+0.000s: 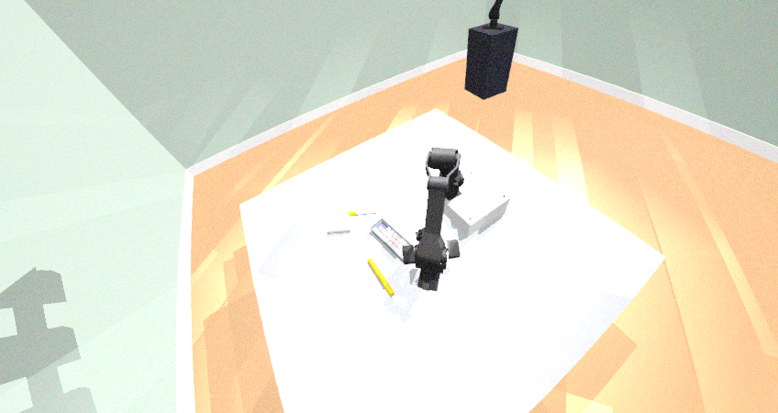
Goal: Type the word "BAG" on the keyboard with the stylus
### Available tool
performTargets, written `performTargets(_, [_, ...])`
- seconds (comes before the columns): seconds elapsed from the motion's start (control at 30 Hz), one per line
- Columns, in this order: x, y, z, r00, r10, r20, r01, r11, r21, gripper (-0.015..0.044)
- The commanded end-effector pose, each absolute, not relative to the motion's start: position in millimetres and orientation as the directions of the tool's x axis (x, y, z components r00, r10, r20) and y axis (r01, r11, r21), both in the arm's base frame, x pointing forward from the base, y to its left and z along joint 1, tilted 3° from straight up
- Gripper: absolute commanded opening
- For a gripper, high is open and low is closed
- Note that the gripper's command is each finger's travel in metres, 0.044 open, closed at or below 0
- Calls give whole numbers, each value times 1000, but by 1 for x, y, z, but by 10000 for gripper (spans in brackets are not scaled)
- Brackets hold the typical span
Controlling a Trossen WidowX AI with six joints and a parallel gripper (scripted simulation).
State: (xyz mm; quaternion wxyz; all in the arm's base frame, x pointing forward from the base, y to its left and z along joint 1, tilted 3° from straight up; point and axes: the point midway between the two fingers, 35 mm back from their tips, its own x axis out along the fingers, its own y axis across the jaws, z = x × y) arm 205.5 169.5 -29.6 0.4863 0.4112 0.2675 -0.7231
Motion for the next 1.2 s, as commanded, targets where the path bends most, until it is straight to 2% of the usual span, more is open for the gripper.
performTargets(0.0, [205, 168, -34, -189, -490, -851, 923, -384, 16, 150])
performTargets(0.87, [205, 168, -51, -189, -490, -851, 923, -384, 16, 150])
performTargets(1.0, [205, 169, -49, -190, -485, -854, 923, -385, 13, 45])
performTargets(1.17, [205, 169, -49, -190, -485, -854, 923, -385, 13, 12])
